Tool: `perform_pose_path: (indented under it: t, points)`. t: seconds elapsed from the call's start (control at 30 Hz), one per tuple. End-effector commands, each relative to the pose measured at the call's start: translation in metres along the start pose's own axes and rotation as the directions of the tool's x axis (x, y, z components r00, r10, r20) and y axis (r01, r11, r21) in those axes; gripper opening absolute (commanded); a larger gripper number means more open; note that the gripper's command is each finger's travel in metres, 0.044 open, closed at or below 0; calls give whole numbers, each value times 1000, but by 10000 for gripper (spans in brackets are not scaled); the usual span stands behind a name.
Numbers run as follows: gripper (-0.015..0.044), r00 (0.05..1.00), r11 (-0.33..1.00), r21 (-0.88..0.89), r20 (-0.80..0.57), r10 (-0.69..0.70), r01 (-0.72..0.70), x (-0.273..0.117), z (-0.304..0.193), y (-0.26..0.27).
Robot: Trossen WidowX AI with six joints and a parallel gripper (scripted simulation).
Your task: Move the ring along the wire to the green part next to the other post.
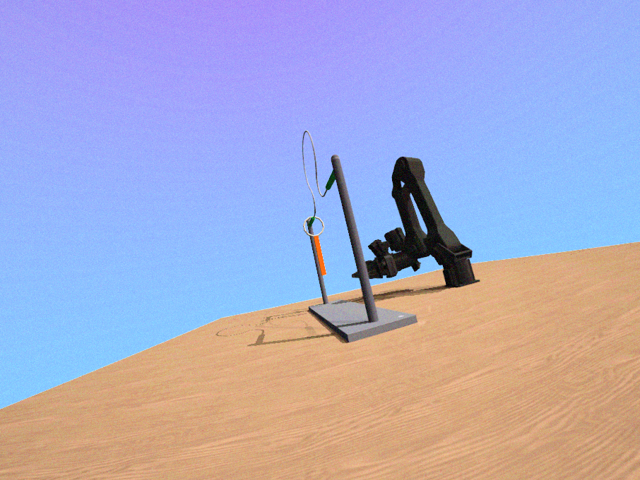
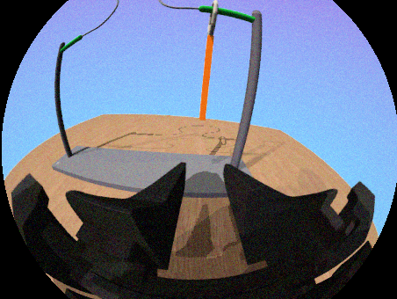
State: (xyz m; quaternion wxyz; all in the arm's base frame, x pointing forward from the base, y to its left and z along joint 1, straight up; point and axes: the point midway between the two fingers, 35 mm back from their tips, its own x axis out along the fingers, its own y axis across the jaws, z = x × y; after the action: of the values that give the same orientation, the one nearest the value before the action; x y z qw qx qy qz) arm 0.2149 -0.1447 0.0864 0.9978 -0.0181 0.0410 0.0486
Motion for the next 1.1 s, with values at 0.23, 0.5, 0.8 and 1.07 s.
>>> perform_pose_path:
  t: [0.23,0.5,0.8,1.07]
  points:
    - [160,1000,1000,13,-2,14,-14,32,31,-1]
    - [160,1000,1000,14,7,13,-13,47,51,1]
    - [160,1000,1000,14,6,13,-13,57,52,-1]
    - [160,1000,1000,13,6,13,-13,69,52,-3]
